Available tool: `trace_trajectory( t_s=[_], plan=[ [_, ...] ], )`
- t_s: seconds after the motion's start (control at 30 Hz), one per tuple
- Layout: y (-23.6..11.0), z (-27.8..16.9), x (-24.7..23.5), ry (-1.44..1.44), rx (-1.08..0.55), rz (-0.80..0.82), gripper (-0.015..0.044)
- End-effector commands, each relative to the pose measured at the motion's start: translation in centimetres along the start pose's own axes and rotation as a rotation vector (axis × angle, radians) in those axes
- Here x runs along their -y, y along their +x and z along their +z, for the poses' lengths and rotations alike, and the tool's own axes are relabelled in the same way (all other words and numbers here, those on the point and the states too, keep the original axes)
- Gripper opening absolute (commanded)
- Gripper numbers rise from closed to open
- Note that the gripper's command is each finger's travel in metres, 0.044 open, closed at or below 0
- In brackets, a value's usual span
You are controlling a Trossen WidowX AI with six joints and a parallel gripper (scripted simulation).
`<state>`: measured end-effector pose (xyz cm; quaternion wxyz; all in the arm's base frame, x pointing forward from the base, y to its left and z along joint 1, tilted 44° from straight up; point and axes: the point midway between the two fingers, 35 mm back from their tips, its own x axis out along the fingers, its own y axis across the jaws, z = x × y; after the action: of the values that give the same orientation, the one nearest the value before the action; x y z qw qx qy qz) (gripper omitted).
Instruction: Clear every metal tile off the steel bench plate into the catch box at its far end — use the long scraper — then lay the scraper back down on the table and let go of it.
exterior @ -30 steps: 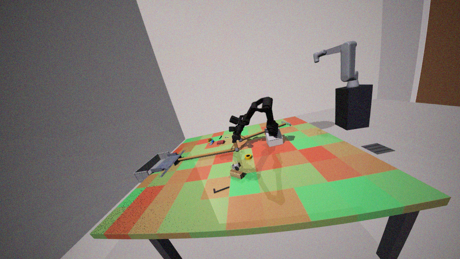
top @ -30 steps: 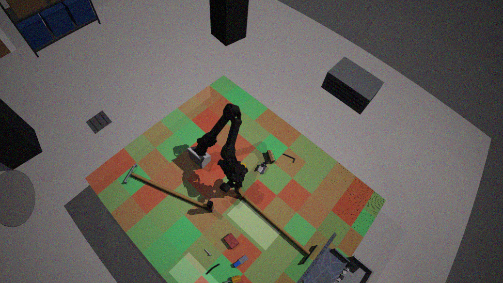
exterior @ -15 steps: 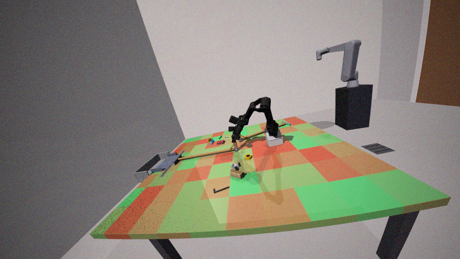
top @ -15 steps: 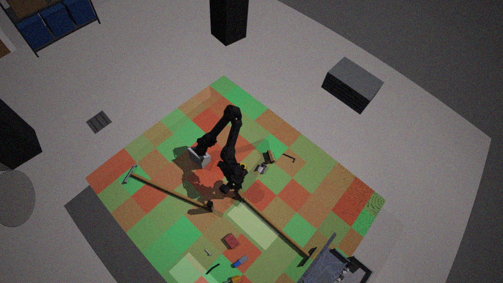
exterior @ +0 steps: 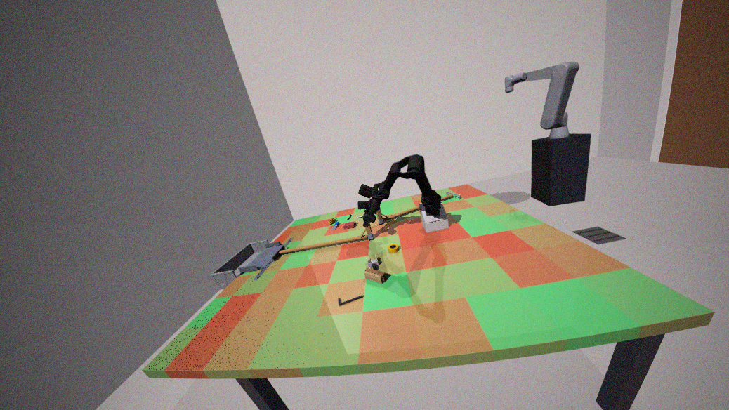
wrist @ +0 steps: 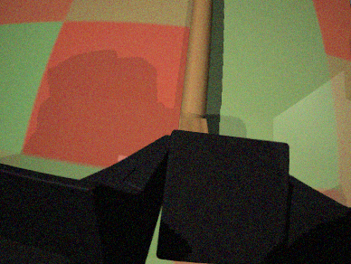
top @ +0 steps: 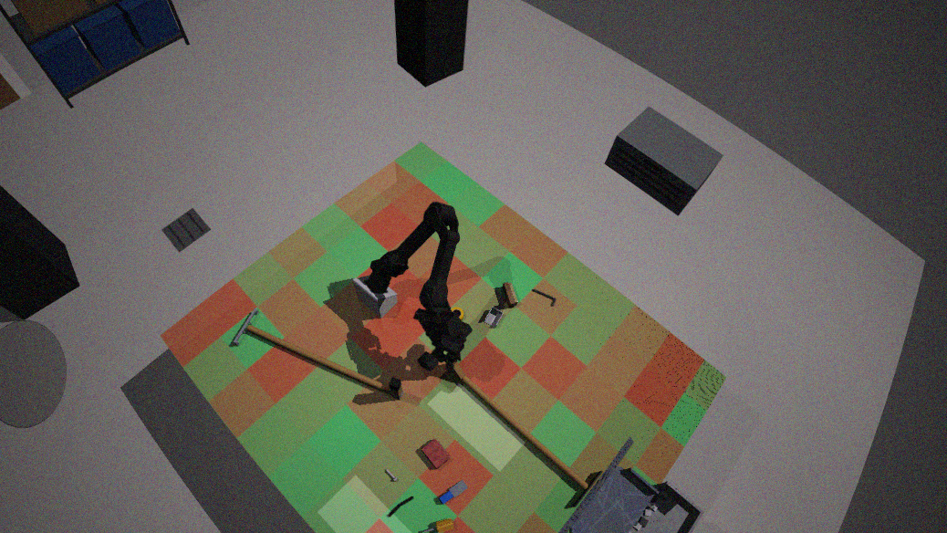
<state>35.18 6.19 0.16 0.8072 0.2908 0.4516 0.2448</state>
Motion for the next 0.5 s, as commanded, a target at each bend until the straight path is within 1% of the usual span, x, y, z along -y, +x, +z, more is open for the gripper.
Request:
trace_trajectory(
  t_s=[0.0, 0.47],
  plan=[
    [0.3, 1.1, 0.0, -0.002, 0.014, -0.002, 0.0],
    [1.8, 2.7, -0.2, -0.001, 0.017, -0.002, 0.0]
  ],
)
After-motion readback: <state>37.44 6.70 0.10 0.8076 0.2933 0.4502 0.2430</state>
